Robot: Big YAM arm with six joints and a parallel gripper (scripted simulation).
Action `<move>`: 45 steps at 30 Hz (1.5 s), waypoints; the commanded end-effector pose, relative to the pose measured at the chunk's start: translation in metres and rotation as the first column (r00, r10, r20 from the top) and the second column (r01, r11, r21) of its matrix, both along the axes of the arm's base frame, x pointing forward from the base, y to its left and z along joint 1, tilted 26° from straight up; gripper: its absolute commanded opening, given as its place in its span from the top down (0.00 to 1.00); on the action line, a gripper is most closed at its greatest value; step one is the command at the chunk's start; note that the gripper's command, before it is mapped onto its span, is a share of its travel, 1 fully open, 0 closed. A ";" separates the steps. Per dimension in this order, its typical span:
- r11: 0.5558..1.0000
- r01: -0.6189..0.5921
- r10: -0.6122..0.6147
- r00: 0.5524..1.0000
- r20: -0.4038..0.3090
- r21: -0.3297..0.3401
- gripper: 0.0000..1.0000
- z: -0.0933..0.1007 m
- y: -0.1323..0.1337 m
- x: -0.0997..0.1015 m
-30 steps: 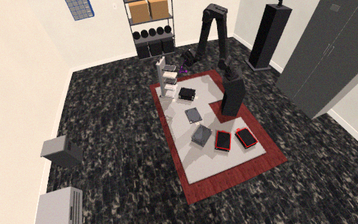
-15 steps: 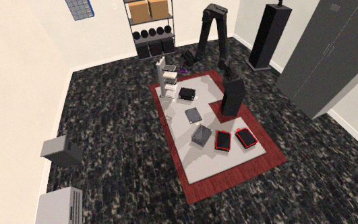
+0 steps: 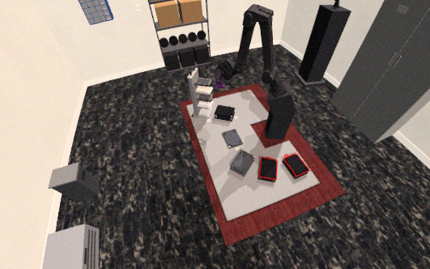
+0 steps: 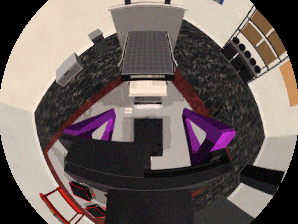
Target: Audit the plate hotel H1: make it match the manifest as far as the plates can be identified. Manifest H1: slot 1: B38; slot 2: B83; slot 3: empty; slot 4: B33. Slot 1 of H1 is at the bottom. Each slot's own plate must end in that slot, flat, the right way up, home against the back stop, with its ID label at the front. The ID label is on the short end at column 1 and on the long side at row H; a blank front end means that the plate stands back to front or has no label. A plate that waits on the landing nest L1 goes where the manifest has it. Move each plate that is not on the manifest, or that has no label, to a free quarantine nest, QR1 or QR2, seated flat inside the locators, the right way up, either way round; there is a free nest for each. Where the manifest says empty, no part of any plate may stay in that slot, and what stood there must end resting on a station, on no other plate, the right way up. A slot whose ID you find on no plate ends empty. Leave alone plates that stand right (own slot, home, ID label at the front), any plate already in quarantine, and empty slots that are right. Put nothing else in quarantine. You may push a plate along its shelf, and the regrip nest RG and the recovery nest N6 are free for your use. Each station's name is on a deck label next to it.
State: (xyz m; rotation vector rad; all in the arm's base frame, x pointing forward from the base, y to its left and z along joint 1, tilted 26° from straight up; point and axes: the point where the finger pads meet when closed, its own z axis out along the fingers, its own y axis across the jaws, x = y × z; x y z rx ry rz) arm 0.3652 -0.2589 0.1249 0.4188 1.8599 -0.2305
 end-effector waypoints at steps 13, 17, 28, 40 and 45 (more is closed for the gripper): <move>1.000 0.005 -0.004 1.000 0.020 -0.028 0.00 0.001 0.002 -0.014; 0.999 0.005 -0.004 1.000 0.028 -0.036 0.00 0.003 0.005 -0.019; 1.000 -0.009 0.010 1.000 0.023 -0.015 0.00 -0.014 0.009 -0.009; 1.000 -0.010 0.010 1.000 0.021 -0.011 0.00 -0.031 0.008 -0.004; 1.000 -0.009 0.009 1.000 0.024 -0.012 0.00 -0.037 0.006 0.001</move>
